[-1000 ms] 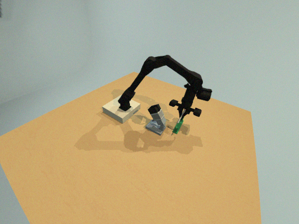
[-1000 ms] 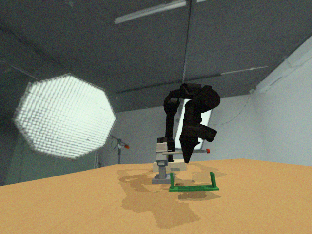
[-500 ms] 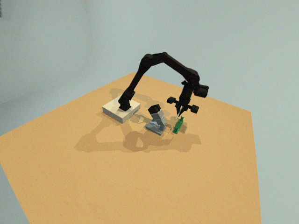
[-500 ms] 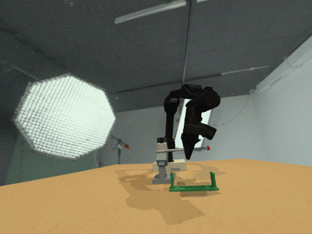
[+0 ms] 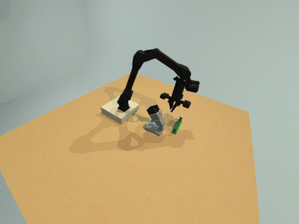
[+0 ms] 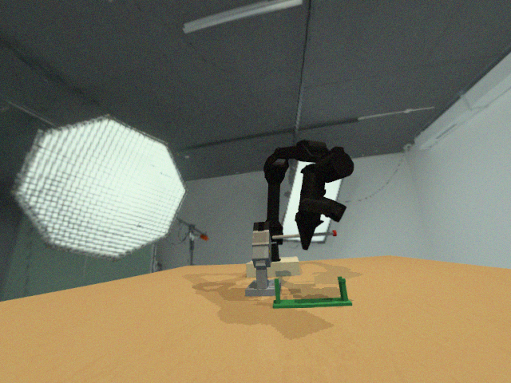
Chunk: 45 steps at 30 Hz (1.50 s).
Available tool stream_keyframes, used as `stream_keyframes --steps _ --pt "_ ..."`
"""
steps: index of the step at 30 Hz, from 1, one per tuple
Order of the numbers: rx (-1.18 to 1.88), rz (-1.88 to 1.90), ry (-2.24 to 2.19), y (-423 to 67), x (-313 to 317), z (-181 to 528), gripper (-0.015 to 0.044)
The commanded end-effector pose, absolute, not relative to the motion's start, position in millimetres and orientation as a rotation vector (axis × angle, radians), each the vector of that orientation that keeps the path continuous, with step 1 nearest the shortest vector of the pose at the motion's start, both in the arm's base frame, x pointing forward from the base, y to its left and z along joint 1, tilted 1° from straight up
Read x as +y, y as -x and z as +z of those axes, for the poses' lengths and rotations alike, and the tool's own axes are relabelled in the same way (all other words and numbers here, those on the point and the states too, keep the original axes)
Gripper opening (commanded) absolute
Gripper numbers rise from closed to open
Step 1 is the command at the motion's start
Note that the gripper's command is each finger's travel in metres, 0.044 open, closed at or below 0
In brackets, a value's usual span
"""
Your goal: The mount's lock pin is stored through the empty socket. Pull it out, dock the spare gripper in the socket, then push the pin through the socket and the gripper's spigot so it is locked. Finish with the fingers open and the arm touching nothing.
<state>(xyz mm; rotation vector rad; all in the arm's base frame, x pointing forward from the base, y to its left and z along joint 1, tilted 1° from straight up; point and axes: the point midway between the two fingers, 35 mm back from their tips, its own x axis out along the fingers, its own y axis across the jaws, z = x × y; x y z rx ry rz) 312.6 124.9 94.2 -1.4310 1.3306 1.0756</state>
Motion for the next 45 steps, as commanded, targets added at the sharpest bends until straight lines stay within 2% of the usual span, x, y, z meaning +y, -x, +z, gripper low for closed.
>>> stream_keyframes --steps 1,10,24,45 --pt "1.334 1.078 1.424 -298.2 126.3 95.2 0.0" --pt "1.333 1.077 1.422 -284.4 127.3 92.3 0.0" --pt "1.329 1.071 1.421 -284.3 127.8 42.5 0.0" --pt "1.324 1.065 1.423 -285.0 115.3 45.4 0.0"
